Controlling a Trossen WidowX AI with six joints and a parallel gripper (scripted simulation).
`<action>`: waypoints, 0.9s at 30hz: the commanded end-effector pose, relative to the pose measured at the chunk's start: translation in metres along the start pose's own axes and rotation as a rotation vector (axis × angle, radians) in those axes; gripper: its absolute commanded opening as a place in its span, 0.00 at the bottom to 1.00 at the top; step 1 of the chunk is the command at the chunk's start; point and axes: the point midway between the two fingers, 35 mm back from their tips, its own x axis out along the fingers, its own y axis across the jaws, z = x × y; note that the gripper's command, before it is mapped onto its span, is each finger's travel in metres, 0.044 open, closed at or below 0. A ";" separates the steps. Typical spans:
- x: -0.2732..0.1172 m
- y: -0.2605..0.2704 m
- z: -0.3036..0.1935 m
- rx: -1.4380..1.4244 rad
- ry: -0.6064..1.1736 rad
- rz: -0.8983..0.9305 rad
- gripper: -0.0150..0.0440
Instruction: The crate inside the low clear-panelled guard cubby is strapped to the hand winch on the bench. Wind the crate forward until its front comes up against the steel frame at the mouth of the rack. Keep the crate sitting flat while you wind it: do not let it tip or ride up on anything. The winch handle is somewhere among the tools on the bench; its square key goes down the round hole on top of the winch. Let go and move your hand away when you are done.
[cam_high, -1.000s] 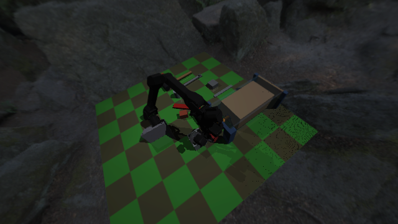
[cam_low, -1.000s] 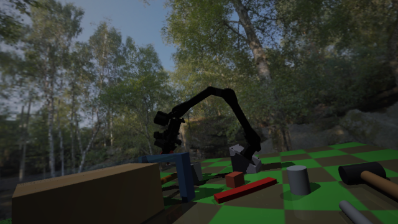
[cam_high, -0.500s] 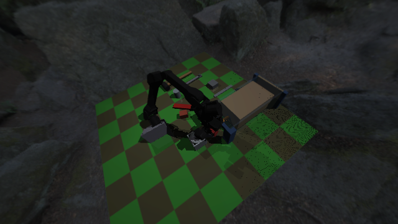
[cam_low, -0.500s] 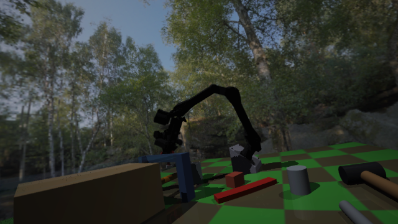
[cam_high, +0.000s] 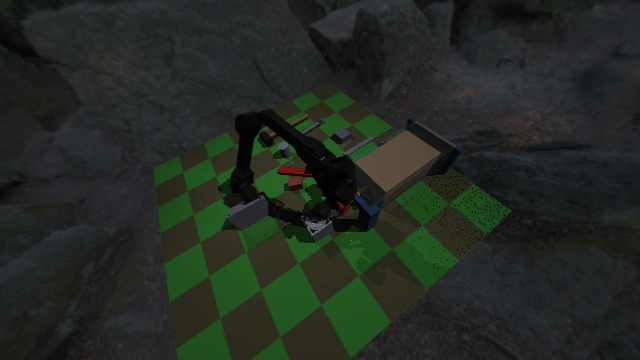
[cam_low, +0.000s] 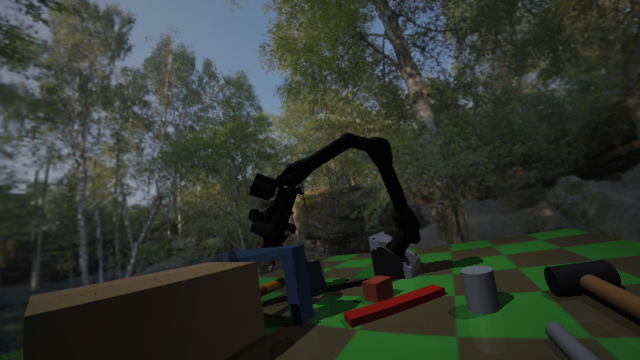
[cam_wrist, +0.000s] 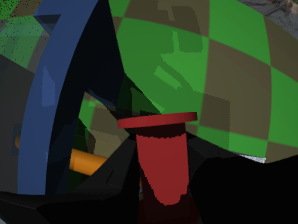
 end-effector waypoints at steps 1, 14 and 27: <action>-0.004 0.011 -0.017 -0.004 0.036 0.018 0.25; -0.012 0.017 -0.033 -0.004 0.038 0.018 0.25; -0.020 0.020 -0.050 -0.003 0.039 0.018 0.25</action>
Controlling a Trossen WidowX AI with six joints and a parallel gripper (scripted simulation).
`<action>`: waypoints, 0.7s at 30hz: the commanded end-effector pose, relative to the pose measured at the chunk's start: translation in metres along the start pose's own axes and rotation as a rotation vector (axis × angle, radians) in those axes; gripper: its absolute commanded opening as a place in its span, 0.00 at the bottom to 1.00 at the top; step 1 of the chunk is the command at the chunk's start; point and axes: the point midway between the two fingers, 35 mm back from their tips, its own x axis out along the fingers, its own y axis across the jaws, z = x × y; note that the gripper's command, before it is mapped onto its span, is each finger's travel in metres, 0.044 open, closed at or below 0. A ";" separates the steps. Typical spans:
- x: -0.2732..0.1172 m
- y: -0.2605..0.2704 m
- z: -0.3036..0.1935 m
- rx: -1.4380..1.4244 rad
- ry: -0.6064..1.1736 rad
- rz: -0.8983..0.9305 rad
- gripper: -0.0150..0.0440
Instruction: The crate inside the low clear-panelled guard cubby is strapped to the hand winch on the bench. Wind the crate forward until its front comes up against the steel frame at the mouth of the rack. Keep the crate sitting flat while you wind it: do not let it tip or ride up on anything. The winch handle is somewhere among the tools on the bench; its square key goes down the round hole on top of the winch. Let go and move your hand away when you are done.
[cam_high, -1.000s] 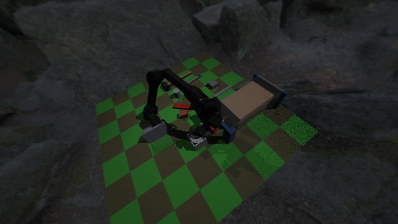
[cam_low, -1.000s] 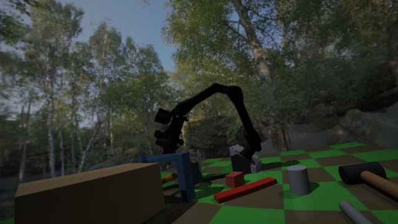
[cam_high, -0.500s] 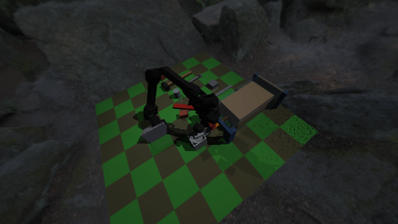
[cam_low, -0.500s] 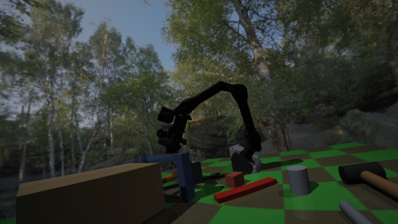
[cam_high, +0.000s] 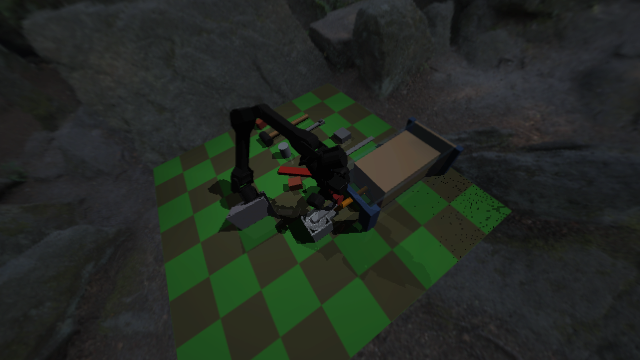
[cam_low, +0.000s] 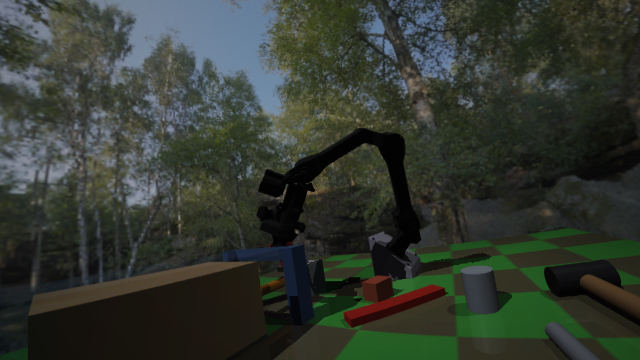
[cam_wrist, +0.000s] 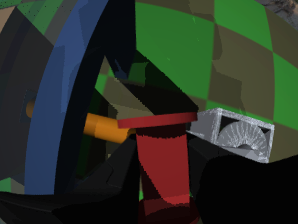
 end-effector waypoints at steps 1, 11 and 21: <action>-0.004 0.003 -0.016 0.004 0.031 0.004 0.25; -0.010 0.003 -0.029 0.004 0.032 0.004 0.25; -0.016 0.000 -0.042 0.004 0.032 0.004 0.25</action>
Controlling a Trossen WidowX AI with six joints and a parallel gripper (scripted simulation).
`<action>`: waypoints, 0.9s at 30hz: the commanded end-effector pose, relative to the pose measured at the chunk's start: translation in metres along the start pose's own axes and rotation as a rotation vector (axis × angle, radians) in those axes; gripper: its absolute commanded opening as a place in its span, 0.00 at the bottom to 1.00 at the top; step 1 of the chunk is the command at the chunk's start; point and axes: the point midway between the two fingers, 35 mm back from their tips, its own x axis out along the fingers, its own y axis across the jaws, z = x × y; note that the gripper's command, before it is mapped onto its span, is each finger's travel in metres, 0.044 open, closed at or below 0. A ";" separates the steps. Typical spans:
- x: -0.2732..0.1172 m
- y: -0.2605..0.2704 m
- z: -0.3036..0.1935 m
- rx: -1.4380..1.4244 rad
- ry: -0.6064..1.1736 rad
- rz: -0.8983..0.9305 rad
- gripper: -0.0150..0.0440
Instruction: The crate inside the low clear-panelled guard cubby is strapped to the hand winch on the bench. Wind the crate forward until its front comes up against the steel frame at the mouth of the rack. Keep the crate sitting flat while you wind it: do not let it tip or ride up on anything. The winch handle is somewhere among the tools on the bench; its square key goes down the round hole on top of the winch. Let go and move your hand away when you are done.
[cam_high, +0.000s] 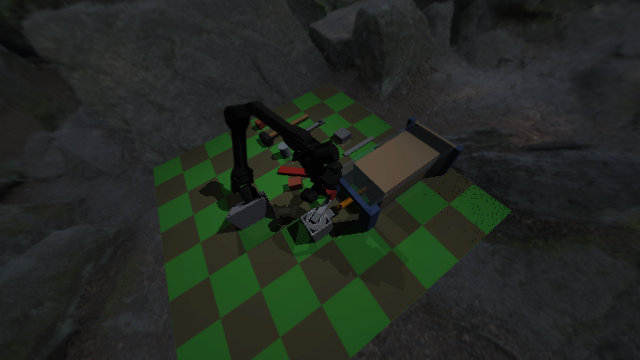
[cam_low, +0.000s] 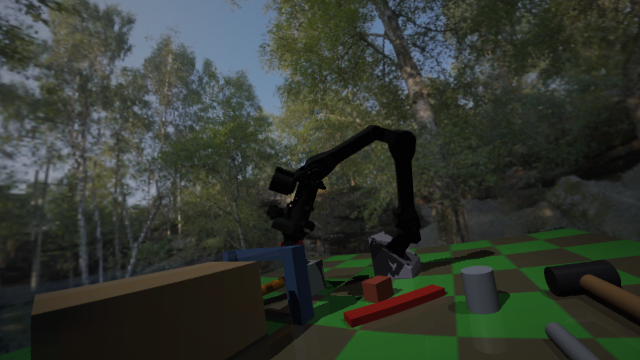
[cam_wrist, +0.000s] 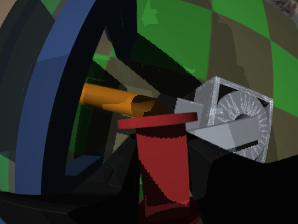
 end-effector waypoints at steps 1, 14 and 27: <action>-0.003 -0.002 -0.014 0.007 0.026 -0.001 0.25; -0.011 -0.008 -0.030 0.007 0.027 -0.002 0.25; -0.018 -0.017 -0.044 0.007 0.028 -0.003 0.25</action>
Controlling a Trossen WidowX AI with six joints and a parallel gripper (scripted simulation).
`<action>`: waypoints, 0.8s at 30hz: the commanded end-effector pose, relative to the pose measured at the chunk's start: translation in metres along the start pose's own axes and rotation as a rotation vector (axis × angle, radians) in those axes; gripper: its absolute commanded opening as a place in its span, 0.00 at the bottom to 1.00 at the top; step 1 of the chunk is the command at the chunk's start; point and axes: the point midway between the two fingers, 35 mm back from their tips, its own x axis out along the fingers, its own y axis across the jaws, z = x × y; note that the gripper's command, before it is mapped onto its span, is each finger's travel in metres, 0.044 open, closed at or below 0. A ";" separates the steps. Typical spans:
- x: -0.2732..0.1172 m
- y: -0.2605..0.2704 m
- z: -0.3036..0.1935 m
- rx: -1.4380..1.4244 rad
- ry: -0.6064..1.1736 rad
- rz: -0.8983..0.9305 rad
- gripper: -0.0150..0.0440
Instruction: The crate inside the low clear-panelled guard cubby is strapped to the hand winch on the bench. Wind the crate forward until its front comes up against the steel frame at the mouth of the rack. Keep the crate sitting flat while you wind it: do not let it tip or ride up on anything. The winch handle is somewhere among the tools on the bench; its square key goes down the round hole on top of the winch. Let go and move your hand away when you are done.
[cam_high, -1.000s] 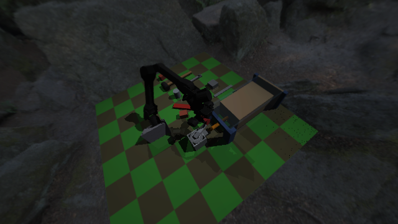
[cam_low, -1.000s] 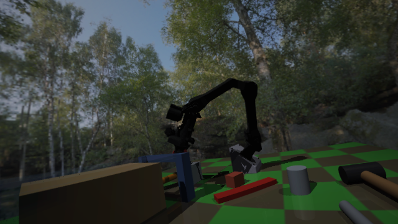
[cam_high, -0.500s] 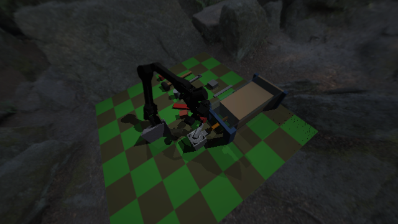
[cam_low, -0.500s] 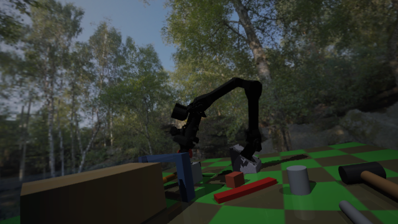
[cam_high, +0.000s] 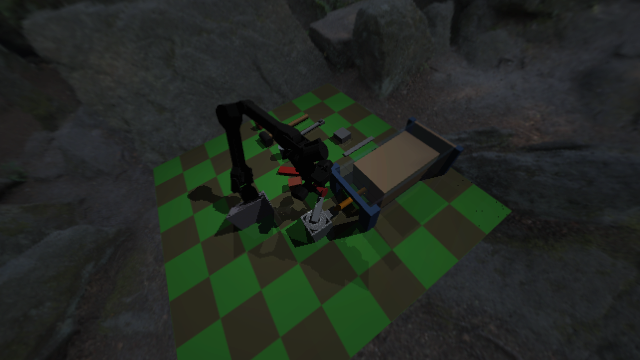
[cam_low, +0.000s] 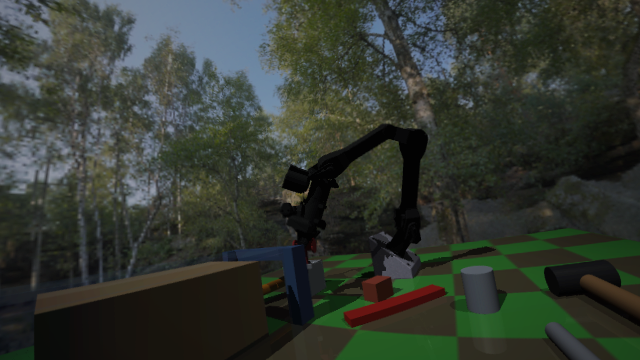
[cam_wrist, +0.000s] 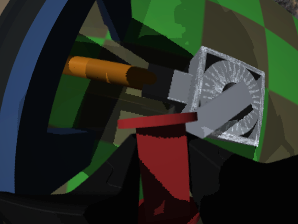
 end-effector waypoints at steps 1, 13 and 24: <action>-0.004 -0.008 -0.014 0.009 0.026 -0.012 0.25; -0.009 -0.020 -0.026 0.010 0.027 -0.013 0.25; -0.014 -0.032 -0.035 0.010 0.027 -0.014 0.25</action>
